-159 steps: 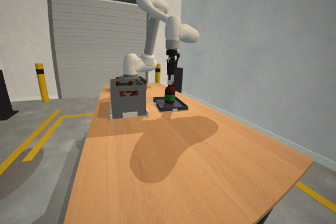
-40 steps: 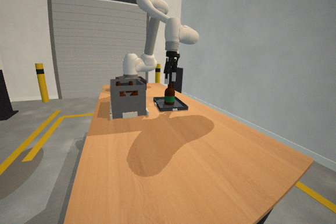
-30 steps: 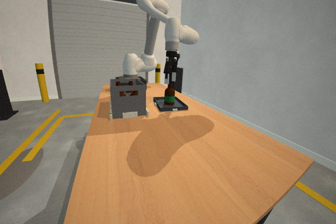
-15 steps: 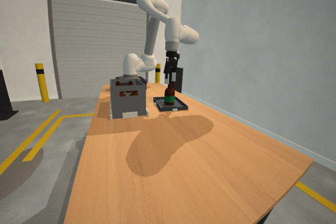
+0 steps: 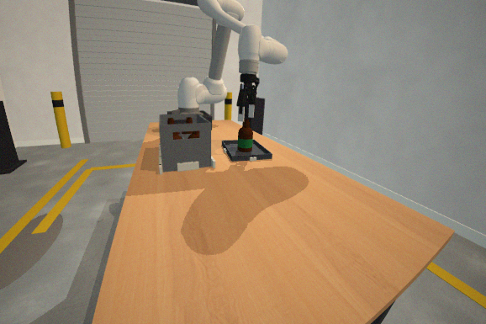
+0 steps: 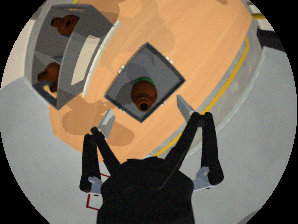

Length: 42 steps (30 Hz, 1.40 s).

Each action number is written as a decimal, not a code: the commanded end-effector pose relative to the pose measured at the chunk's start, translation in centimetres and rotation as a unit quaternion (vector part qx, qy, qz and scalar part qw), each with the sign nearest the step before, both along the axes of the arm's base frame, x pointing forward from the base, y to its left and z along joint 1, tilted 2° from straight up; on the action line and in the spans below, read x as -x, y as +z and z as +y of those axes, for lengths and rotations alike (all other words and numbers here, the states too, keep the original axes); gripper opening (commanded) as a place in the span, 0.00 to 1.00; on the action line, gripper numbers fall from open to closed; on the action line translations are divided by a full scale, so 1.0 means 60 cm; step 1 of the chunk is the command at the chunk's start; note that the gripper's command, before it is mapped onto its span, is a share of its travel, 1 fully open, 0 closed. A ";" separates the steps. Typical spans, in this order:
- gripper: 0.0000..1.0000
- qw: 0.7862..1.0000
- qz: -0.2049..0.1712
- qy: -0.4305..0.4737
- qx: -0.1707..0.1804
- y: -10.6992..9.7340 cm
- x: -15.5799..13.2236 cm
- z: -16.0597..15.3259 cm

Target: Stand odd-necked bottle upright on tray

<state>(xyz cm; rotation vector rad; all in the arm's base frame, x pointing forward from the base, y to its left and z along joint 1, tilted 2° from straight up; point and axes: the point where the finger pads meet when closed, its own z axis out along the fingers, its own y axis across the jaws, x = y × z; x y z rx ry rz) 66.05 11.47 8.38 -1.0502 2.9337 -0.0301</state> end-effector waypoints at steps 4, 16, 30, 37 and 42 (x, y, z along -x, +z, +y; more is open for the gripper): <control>1.00 1.000 0.001 -0.003 0.002 -0.005 0.002 -0.006; 1.00 1.000 0.001 -0.003 0.002 0.000 0.002 -0.006; 1.00 1.000 0.001 -0.003 0.002 0.036 0.003 -0.005; 1.00 1.000 0.001 -0.003 0.002 0.063 0.003 -0.005; 1.00 1.000 0.001 -0.003 0.002 0.086 0.004 -0.005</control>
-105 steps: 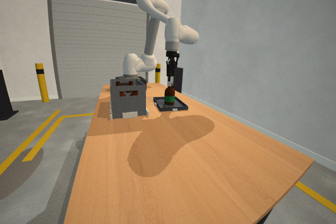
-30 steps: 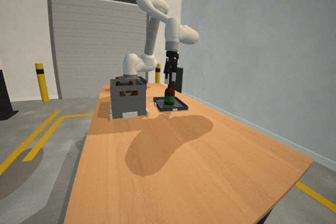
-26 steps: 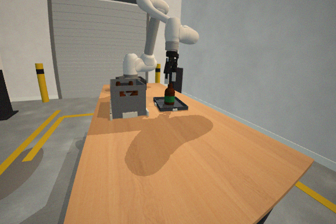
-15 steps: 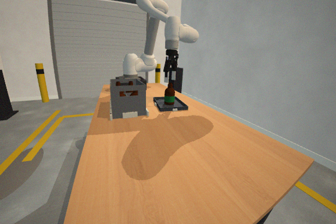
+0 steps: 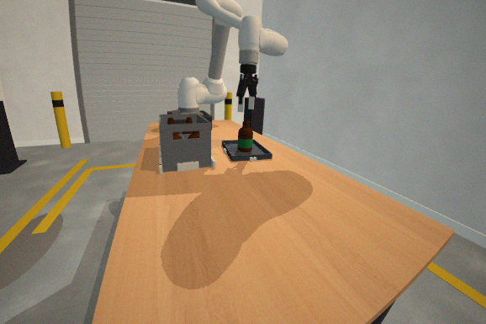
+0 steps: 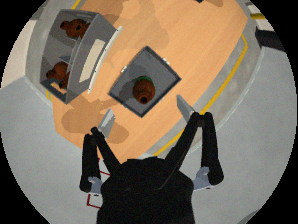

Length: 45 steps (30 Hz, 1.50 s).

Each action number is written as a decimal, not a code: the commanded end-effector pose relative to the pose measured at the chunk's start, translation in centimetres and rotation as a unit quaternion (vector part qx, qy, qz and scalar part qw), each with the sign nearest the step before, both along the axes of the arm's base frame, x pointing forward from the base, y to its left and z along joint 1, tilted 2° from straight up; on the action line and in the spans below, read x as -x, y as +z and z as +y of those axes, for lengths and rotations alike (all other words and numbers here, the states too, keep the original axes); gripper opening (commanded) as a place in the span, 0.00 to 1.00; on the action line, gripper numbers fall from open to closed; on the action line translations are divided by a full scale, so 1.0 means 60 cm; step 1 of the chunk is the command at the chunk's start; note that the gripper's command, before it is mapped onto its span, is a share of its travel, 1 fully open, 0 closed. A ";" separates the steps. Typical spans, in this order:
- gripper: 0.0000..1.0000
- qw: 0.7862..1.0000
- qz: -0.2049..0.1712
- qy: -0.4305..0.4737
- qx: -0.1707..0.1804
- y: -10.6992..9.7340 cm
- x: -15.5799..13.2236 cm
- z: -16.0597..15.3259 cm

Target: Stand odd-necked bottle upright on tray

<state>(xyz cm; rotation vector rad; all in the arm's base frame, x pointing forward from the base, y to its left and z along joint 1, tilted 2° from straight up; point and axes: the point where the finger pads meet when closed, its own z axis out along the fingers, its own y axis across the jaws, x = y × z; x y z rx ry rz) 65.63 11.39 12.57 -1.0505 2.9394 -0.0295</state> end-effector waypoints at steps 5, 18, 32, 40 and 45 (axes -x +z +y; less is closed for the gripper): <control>1.00 1.000 -0.002 -0.002 0.001 0.034 -0.002 -0.003; 1.00 1.000 -0.002 -0.002 0.001 0.068 -0.001 -0.003; 0.00 1.000 -0.002 -0.002 0.001 0.074 -0.001 -0.003; 0.00 1.000 -0.002 -0.002 0.001 0.074 -0.001 -0.003; 0.00 1.000 -0.002 -0.002 0.001 0.074 -0.001 -0.003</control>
